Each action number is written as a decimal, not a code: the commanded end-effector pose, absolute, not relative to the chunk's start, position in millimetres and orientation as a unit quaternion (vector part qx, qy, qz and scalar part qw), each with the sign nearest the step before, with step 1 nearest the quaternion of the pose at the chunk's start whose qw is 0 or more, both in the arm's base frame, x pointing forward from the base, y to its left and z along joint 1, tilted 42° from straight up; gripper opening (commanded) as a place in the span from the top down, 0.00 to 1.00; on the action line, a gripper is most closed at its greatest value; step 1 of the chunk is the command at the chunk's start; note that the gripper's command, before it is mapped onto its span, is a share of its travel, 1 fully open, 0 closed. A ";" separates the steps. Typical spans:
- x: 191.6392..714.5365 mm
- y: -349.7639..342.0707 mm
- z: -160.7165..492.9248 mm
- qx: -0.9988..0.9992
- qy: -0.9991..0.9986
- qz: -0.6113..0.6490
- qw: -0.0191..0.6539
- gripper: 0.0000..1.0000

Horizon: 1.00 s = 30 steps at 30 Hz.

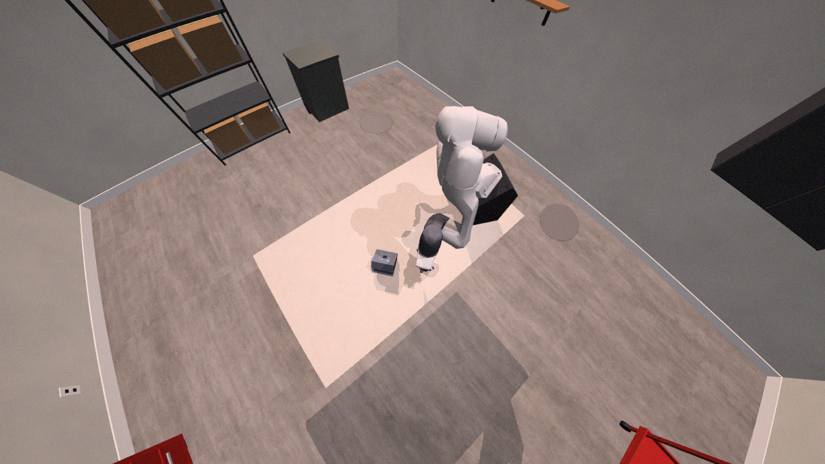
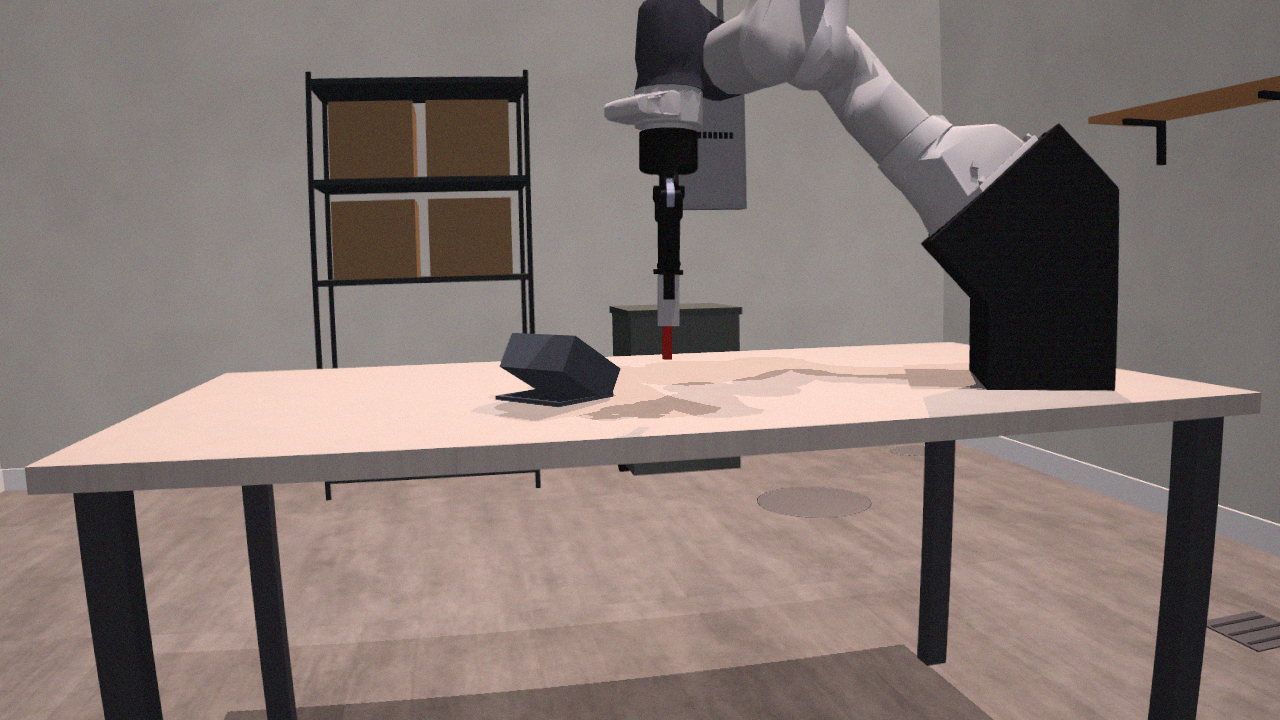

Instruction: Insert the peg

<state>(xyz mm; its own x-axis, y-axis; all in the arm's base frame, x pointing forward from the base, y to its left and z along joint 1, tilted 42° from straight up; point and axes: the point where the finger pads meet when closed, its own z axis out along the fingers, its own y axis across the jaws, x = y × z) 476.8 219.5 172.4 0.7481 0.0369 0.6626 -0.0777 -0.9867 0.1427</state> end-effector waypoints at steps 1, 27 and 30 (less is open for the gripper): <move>482.2 220.3 179.7 0.929 -0.035 0.363 0.065 1.00; 503.0 203.0 207.9 0.910 -0.169 0.378 -0.017 1.00; 504.9 201.8 210.8 0.908 -0.180 0.379 -0.024 1.00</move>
<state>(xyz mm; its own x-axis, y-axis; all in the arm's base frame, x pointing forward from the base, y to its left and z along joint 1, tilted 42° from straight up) 501.9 200.9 205.6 0.6687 -0.2988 0.6809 -0.2846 -0.9488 -0.1368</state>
